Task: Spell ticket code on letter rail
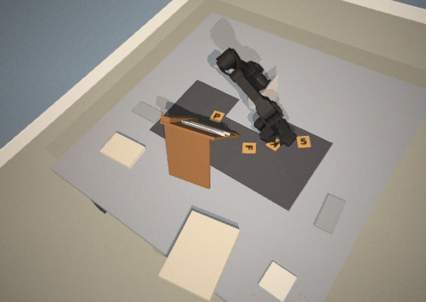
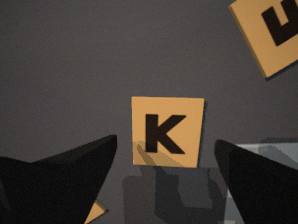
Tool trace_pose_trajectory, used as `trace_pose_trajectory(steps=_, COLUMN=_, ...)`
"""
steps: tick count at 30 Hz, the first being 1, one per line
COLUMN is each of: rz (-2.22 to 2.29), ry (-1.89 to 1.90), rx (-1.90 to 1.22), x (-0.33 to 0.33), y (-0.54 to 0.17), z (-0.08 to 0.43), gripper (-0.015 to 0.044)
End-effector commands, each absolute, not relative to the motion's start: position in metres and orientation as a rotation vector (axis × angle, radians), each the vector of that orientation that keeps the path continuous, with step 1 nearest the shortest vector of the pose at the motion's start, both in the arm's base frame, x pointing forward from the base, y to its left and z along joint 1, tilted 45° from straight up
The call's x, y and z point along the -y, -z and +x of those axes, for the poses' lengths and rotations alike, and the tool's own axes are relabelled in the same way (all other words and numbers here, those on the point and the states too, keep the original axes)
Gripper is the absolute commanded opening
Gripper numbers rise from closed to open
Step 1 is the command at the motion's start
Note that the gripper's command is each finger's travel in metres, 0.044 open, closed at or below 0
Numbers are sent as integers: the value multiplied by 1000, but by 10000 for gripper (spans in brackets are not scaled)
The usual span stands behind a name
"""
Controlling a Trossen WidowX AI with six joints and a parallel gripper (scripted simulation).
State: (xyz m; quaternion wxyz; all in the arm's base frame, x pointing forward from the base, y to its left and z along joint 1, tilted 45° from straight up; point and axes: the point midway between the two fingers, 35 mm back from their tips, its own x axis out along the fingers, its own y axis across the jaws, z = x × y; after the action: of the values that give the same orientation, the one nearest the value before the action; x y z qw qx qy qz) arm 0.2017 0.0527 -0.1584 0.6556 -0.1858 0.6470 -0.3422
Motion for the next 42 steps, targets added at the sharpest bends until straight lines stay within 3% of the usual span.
trace_pose_trajectory(steps=1, rz=-430, ry=776, rx=-1467, x=-51, y=159, z=201, gripper=340)
trace_pose_trajectory(steps=42, rz=-430, ry=776, rx=-1467, x=-38, y=172, z=199, gripper=340)
